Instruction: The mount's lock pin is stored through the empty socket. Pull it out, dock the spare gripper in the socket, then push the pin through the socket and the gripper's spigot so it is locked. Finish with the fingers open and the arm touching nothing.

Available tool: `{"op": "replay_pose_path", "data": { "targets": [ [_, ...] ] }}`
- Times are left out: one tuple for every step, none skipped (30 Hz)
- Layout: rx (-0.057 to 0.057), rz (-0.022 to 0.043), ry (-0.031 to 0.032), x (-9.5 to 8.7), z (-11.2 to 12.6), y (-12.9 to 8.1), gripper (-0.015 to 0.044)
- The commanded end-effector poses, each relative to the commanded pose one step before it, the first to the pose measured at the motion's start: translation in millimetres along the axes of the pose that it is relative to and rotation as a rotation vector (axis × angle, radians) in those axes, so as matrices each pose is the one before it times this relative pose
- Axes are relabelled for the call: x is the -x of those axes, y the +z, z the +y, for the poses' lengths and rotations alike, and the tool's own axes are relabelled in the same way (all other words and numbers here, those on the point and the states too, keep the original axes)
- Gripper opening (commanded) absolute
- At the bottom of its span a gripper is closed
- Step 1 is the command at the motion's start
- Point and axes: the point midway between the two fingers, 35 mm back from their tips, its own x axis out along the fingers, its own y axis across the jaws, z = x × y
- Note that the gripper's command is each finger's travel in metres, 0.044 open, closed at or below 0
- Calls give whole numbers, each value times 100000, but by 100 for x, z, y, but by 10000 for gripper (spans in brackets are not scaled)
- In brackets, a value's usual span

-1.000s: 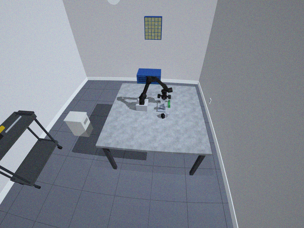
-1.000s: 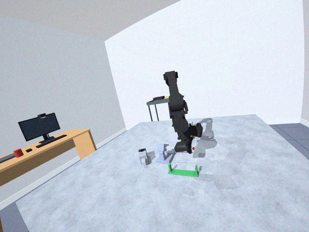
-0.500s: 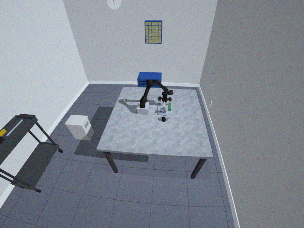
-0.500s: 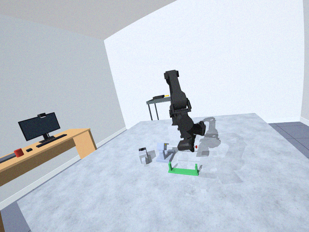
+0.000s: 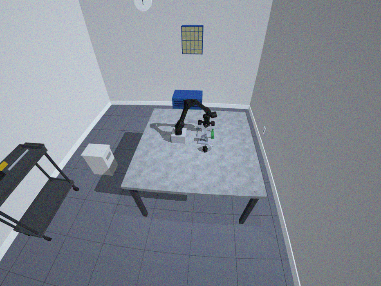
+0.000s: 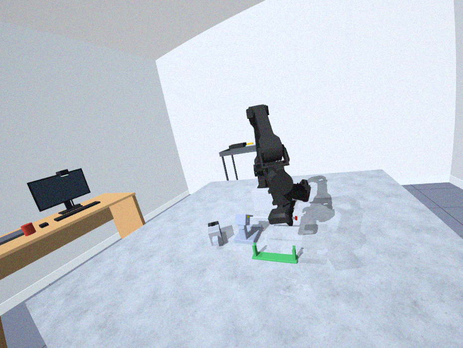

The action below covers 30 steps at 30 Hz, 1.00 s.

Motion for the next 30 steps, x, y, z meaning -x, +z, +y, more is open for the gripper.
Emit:
{"op": "replay_pose_path", "data": {
  "targets": [
    [164, -270, -675, 984, -61, 219, 0],
    [-69, 114, 272, 88, 50, -4, 0],
    [-84, 139, 331, 108, 62, -5, 0],
    [-78, 117, 269, 122, 48, 1, 0],
    [-86, 127, 293, 133, 54, 1, 0],
    [-75, 112, 255, 127, 47, 3, 0],
    [-81, 120, 275, 137, 51, 3, 0],
    [-76, 114, 259, 124, 48, 2, 0],
    [-83, 124, 280, 135, 53, 2, 0],
    [-63, 95, 215, 103, 41, 1, 0],
    [-22, 34, 76, 37, 15, 0, 0],
    [-291, 426, 966, -697, 91, -183, 12],
    [0, 0, 0, 0, 0, 0, 5],
    [0, 0, 0, 0, 0, 0, 0],
    [0, 0, 0, 0, 0, 0, 0],
    [0, 0, 0, 0, 0, 0, 0],
    [0, 0, 0, 0, 0, 0, 0],
    [11, -1, -2, 9, -45, 30, 0],
    [33, -3, -5, 27, -133, 88, 0],
    [54, -5, -8, 45, -221, 147, 0],
    [66, -6, -10, 53, -269, 180, 0],
    [66, -6, -10, 51, -267, 179, 0],
    [66, -6, -10, 49, -266, 179, 0],
    [66, -6, -10, 47, -264, 178, 0],
    [66, -6, -10, 45, -262, 177, 0],
    [66, -6, -9, 43, -260, 177, 0],
    [66, -6, -9, 41, -258, 176, 0],
    [68, -7, -9, 41, -263, 181, 0],
    [69, -7, -9, 39, -263, 181, 0],
    [69, -7, -9, 37, -261, 180, 0]
  ]
}}
